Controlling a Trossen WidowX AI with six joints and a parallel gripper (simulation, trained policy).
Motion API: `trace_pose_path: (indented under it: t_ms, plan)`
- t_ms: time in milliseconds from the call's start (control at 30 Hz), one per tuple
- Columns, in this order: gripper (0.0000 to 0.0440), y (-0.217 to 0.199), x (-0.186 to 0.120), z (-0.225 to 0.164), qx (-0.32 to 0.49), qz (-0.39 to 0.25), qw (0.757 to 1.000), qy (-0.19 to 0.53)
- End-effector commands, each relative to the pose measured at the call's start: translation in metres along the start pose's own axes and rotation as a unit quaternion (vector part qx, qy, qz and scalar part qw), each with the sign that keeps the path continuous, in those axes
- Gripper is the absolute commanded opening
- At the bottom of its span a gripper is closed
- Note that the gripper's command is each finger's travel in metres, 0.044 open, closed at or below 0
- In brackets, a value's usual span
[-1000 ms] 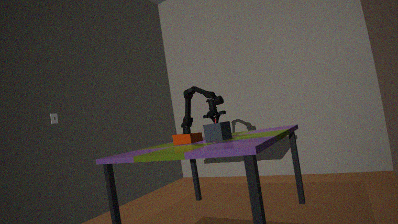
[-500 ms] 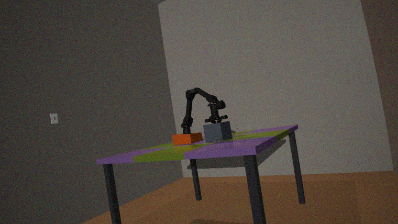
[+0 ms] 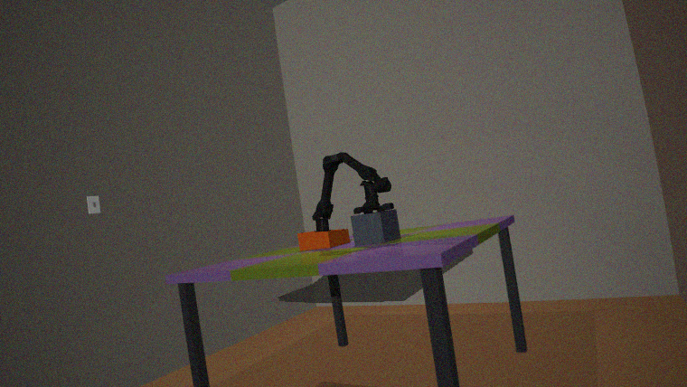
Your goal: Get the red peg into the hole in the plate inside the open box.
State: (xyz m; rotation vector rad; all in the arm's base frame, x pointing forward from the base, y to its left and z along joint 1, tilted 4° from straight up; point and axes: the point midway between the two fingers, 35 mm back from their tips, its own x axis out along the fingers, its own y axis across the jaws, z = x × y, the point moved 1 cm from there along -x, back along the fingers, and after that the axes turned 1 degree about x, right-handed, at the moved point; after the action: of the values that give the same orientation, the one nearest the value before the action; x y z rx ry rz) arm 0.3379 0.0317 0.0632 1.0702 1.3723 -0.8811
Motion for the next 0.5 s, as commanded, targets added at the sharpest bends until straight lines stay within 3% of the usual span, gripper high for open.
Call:
trace_pose_path:
  t_ms: [0,467]
  plan:
    - [0.0090,-0.001,-0.002,-0.005,0.002,-0.005,1.000,0.016]
    - [0.0054,-0.007,-0.009,-0.023,0.018,-0.024,0.998,0.062]
